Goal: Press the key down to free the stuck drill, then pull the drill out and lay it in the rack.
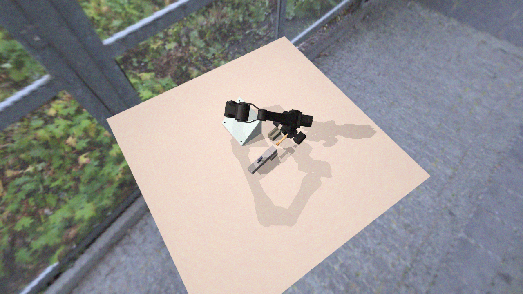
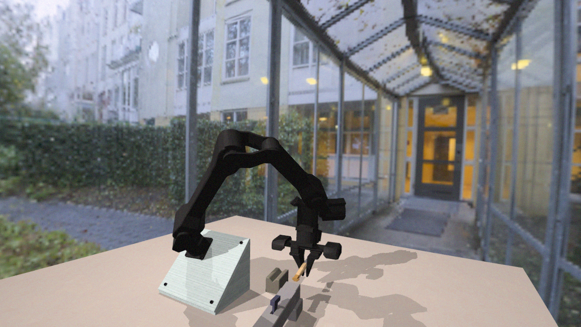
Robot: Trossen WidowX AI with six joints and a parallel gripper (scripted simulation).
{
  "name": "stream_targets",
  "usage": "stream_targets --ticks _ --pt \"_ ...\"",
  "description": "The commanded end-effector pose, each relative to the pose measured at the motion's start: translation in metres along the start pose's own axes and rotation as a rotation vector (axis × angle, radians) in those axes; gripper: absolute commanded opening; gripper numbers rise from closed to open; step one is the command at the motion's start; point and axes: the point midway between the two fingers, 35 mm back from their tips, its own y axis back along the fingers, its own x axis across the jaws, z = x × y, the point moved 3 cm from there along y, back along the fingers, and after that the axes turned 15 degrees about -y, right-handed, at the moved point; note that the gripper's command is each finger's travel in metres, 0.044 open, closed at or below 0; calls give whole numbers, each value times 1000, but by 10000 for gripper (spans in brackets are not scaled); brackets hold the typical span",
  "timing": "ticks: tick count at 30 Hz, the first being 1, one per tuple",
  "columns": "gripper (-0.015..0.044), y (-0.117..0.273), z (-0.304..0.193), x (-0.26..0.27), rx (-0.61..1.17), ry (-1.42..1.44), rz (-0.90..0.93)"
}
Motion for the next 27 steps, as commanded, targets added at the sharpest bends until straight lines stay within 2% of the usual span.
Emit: stream_targets --ticks 1,27 --pt "0 3 1 0 -7 -6 -2" --pt "0 8 -1 0 -7 -6 -2"
